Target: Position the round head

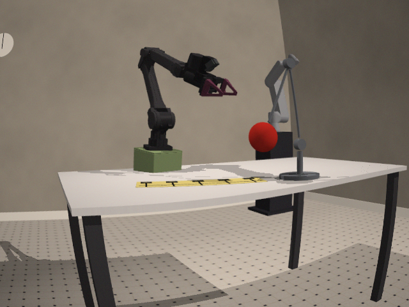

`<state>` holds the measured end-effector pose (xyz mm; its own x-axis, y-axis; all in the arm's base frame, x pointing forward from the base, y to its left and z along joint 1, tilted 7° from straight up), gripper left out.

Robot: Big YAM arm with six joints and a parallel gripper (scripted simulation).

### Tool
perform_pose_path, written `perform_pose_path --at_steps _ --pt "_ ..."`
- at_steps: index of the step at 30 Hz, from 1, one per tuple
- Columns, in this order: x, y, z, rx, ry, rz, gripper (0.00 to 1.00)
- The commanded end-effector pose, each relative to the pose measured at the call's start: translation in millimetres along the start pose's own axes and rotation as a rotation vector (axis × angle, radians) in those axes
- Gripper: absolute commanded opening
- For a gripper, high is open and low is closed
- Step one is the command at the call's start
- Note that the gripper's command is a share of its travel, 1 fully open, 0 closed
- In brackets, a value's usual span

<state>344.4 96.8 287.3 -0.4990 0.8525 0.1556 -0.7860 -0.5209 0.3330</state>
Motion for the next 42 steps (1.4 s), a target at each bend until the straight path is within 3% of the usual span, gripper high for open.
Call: perform_pose_path --at_steps 1,11,26,28,42 --pt "0 0.7 4 -0.009 0.004 0.000 1.00" --pt "0 0.7 4 -0.009 0.004 0.000 1.00" --pt "-36 -36.2 42 0.107 0.210 0.240 1.00" --pt "-36 -36.2 42 0.107 0.210 0.240 1.00" --pt "-51 -78.6 46 0.224 0.312 0.463 1.00"
Point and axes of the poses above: the point where the finger pads meet when closed, its own y axis back along the fingers, its own x axis across the jaws, z = x × y, the point moved 7 cm from there along y, back along the fingers, and after that the axes turned 4 degrees about -y, right-handed, at the moved point
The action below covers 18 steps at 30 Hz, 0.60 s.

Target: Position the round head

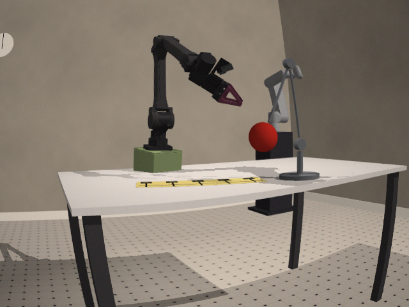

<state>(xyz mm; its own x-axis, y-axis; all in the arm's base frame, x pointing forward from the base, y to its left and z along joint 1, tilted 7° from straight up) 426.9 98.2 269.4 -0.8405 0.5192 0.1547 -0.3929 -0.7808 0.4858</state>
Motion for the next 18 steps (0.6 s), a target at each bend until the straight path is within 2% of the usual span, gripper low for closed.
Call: perform_pose_path --at_steps 1,3,18 --pt "-17 3.7 31 0.013 0.121 0.027 1.00" --pt "-17 3.7 31 0.013 0.121 0.027 1.00" --pt "-41 -42.9 42 0.132 0.231 0.267 1.00"
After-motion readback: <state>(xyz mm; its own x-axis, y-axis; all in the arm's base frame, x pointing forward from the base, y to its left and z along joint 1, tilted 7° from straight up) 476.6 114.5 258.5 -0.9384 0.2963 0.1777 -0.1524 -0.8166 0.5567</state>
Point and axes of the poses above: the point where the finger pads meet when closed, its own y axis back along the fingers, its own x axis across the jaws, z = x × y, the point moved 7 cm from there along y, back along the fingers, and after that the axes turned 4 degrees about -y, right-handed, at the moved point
